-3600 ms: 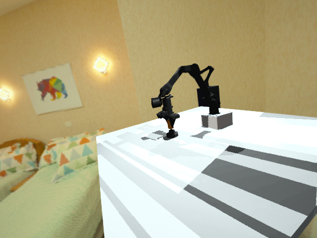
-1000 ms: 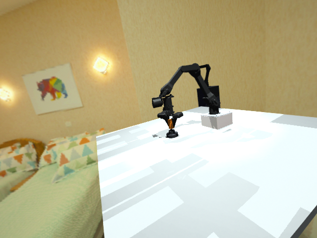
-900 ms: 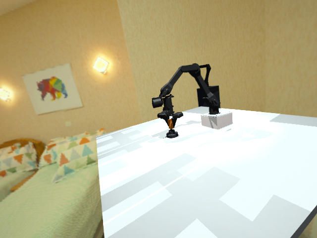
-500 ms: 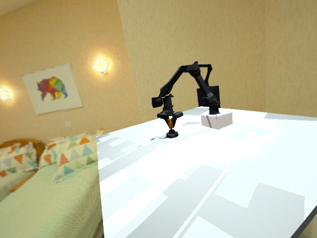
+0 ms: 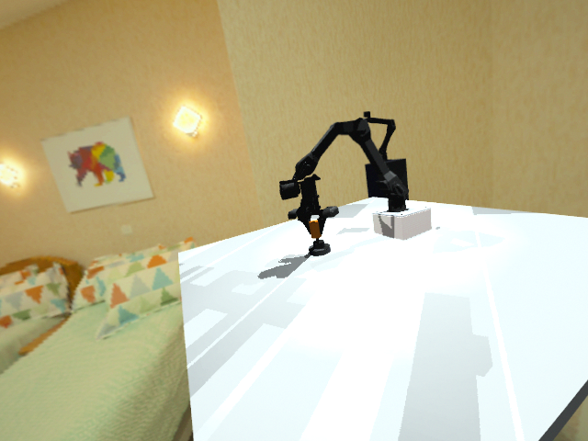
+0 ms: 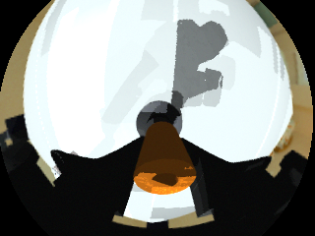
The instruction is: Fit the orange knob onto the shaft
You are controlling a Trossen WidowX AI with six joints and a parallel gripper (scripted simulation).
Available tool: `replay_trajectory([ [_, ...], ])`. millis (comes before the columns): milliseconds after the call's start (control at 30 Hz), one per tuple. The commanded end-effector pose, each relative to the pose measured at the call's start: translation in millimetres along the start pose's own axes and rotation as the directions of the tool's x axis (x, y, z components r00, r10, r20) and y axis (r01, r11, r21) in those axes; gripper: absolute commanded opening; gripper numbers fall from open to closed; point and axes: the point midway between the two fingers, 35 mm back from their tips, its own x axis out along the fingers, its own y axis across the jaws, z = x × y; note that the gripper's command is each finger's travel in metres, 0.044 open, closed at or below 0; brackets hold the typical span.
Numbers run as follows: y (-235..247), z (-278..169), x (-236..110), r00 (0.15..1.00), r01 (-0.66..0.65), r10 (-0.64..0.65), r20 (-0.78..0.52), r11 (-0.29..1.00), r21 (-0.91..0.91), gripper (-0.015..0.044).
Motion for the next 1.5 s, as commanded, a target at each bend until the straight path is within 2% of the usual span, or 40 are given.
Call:
replay_trajectory([
  [0,-1.5,0.5,-0.3,1.0,0.005,-0.005,0.001,1.0,-0.005,0.0],
  [1133,1.1,-0.9,-1.6,1.0,0.005,-0.005,0.001,1.0,-0.005,0.0],
  [1367,-0.9,0.0,-1.9,1.0,0.005,-0.005,0.001,0.979,-0.203,0.0],
  [1467,-0.7,-0.4,-1.0,1.0,0.005,-0.005,0.001,0.977,-0.213,0.0],
])
